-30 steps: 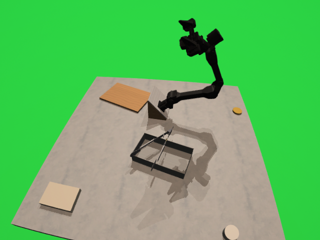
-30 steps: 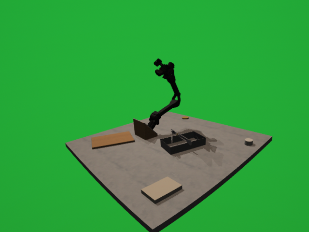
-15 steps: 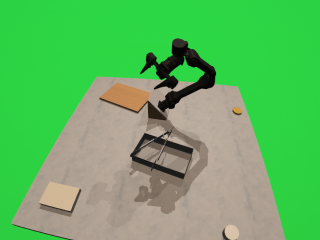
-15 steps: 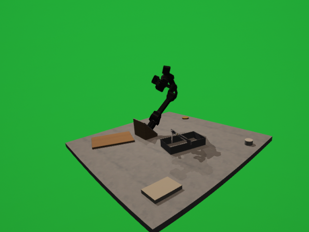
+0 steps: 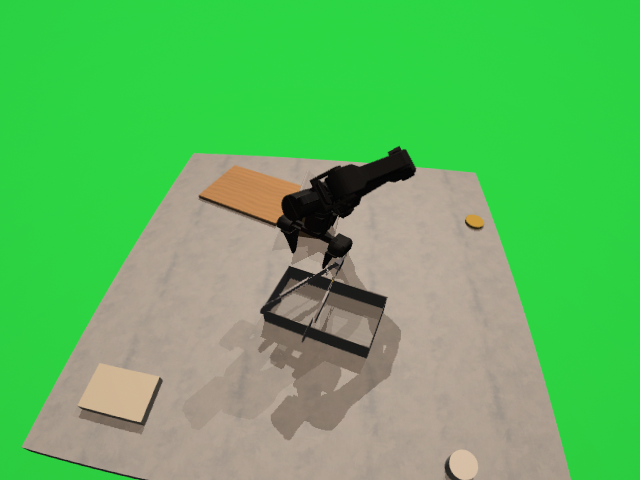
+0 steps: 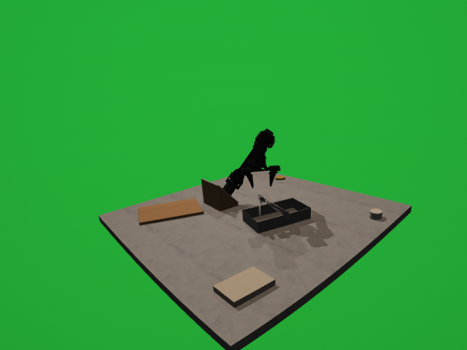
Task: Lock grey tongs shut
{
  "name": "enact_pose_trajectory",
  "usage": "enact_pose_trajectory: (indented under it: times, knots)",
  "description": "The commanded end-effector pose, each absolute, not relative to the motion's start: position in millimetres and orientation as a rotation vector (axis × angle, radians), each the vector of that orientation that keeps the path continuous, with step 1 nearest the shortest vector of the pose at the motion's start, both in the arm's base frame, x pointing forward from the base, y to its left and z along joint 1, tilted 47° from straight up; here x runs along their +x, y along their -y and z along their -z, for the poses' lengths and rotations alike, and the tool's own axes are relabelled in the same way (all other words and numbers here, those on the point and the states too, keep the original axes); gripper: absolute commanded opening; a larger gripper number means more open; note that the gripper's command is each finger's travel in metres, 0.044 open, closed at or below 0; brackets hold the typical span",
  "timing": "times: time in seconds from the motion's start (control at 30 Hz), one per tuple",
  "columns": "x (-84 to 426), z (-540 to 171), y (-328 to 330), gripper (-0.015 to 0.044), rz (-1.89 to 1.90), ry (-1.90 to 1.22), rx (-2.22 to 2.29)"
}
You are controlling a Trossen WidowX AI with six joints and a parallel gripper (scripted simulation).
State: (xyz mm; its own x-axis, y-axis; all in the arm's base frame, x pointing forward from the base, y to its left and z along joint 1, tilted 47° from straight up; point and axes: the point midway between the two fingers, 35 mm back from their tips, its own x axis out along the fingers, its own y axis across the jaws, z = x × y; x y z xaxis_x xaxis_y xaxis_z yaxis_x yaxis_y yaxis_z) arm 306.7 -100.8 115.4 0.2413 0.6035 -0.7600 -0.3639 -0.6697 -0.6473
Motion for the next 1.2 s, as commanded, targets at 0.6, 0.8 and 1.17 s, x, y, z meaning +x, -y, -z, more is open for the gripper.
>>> enact_pose_trajectory:
  times: [0.6, 0.8, 1.17]
  knots:
    - [309, -98, 47, 0.0440, -1.706, 0.320, -1.449]
    - [311, -91, 40, 0.0440, -1.707, 0.326, -1.443]
    - [314, -78, 28, 0.0440, -1.709, 0.338, -1.431]
